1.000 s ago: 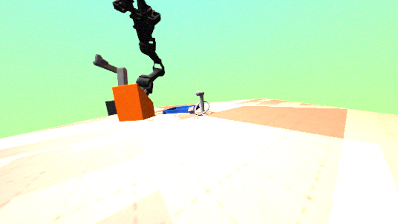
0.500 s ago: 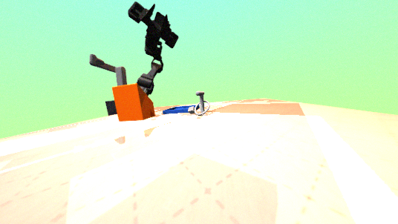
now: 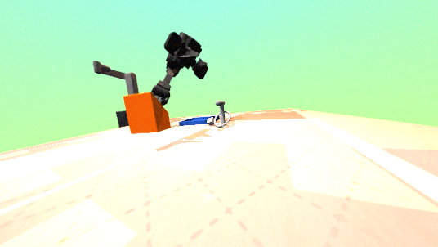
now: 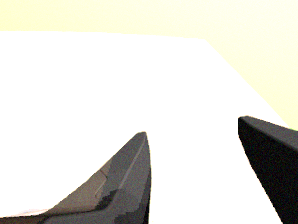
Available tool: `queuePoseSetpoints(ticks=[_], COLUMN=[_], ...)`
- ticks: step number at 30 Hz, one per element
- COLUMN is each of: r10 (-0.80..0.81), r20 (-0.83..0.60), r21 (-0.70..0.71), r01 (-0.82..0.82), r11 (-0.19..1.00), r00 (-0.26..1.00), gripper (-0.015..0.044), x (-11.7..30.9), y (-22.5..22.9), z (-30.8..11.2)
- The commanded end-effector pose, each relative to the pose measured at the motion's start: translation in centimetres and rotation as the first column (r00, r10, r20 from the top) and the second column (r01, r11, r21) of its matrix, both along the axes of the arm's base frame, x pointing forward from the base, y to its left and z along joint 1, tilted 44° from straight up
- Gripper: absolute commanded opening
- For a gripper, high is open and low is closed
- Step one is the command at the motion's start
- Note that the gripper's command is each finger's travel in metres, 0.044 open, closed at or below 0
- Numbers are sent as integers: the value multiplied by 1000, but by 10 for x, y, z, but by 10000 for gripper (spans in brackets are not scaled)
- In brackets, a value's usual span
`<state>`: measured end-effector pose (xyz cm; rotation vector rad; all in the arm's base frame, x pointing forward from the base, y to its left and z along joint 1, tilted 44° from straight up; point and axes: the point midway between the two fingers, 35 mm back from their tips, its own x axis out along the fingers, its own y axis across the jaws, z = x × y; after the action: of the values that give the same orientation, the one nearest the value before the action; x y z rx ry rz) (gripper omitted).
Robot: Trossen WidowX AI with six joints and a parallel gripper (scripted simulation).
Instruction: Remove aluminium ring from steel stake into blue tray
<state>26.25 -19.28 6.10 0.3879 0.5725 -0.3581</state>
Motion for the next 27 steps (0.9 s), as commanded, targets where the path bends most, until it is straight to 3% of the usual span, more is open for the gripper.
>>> queuePoseSetpoints(ticks=[1,10,20,27], r10=[75,267,455,480], r20=[-19,-49,-73,-76], r21=[97,327,569,601], r01=[-73,-237,-338,-344], r11=[993,915,750,722], r00=[997,963,887,874], gripper=[200,200,200,200], x=[5,11,-4,-8], y=[28,101,178,189], z=[-16,-46,-68,-71])
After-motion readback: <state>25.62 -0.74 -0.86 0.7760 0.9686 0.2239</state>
